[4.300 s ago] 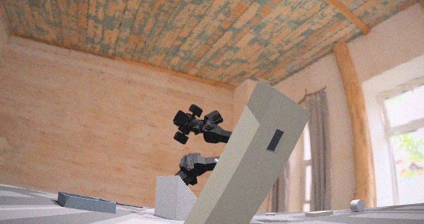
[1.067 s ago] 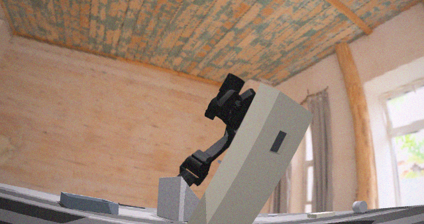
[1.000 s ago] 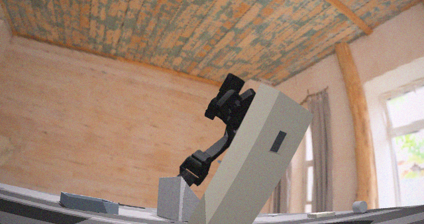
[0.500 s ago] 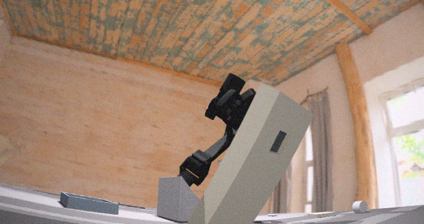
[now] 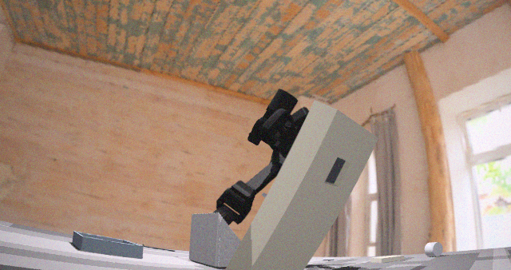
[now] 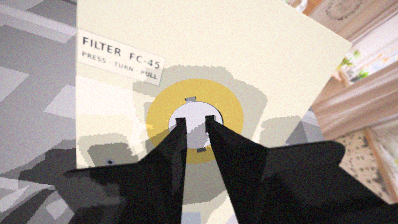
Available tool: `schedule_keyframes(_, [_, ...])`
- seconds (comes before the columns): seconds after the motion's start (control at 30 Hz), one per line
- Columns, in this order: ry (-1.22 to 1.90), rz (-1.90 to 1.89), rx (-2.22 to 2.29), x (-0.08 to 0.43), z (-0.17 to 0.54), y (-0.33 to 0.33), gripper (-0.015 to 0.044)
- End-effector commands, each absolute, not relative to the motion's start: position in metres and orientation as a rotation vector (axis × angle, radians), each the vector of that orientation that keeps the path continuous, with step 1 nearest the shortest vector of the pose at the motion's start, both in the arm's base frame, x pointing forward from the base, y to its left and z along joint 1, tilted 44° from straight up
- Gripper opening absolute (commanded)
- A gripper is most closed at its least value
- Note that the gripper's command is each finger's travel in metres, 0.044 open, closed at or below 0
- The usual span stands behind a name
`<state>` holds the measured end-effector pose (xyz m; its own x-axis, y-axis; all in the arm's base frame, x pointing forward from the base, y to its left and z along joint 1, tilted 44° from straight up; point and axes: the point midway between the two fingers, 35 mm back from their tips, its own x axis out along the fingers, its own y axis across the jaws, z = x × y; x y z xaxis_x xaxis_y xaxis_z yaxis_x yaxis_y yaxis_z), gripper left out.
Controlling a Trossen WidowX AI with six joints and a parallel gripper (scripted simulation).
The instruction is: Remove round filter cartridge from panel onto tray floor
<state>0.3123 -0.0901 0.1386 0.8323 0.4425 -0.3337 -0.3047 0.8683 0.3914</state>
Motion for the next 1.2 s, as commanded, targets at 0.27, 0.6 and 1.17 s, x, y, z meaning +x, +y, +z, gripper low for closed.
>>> schedule_keyframes(0.27, [0.434,0.401,0.336,0.3186,0.1353,-0.0868,0.0090])
schedule_keyframes(0.6, [0.427,0.404,0.336,0.3185,0.1362,-0.0872,0.0083])
schedule_keyframes(1.17, [0.401,0.430,0.199,0.3205,0.1348,-0.0858,0.0000])
